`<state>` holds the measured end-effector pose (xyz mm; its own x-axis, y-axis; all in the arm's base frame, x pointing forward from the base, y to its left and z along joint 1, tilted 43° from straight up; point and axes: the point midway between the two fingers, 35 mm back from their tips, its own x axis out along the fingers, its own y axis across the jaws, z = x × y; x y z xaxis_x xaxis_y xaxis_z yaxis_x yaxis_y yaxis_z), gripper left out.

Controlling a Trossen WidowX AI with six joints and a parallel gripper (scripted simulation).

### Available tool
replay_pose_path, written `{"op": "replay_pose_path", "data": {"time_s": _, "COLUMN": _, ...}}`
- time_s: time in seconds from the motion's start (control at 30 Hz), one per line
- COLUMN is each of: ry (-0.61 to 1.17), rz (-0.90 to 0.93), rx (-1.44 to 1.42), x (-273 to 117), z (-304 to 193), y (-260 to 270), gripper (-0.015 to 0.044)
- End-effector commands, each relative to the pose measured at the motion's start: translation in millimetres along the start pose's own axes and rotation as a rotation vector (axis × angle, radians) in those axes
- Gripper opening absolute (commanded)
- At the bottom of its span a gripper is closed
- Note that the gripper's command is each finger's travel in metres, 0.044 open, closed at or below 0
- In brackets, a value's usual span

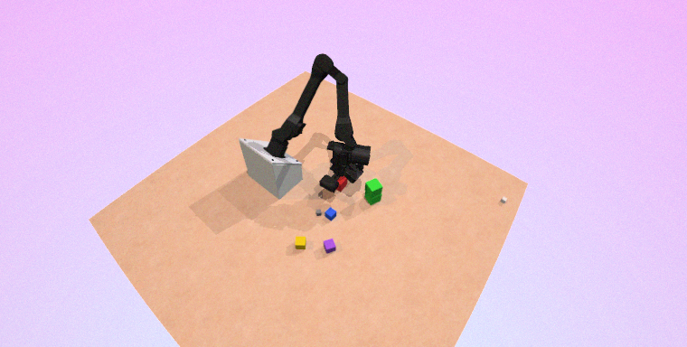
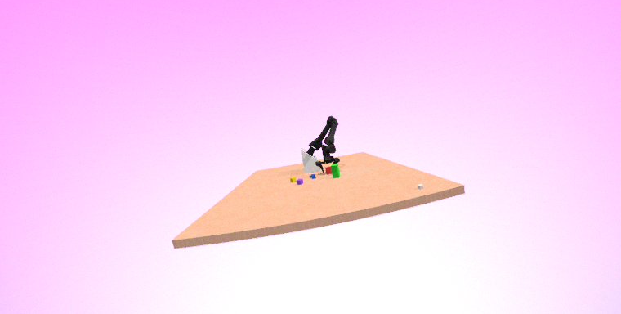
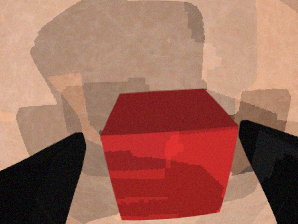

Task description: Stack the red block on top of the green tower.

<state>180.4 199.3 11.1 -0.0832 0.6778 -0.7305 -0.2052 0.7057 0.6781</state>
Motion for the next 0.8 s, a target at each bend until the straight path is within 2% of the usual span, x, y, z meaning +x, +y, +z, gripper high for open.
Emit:
{"op": "replay_pose_path", "data": {"time_s": 0.0, "ry": 0.001, "rz": -0.004, "rx": 0.006, "x": 0.6, "z": -0.7, "y": -0.8, "gripper": 0.044}}
{"op": "replay_pose_path", "data": {"time_s": 0.13, "ry": 0.001, "rz": -0.004, "rx": 0.006, "x": 0.2, "z": -0.7, "y": -0.8, "gripper": 0.044}}
{"op": "replay_pose_path", "data": {"time_s": 0.43, "ry": 0.001, "rz": -0.004, "rx": 0.006, "x": 0.2, "z": -0.7, "y": -0.8, "gripper": 0.0204}}
{"op": "replay_pose_path", "data": {"time_s": 0.67, "ry": 0.001, "rz": -0.004, "rx": 0.006, "x": 0.2, "z": -0.7, "y": -0.8, "gripper": 0.0157}}
{"op": "replay_pose_path", "data": {"time_s": 0.77, "ry": 0.001, "rz": -0.004, "rx": 0.005, "x": -4.3, "z": -0.3, "y": -0.8, "gripper": 0.0078}}
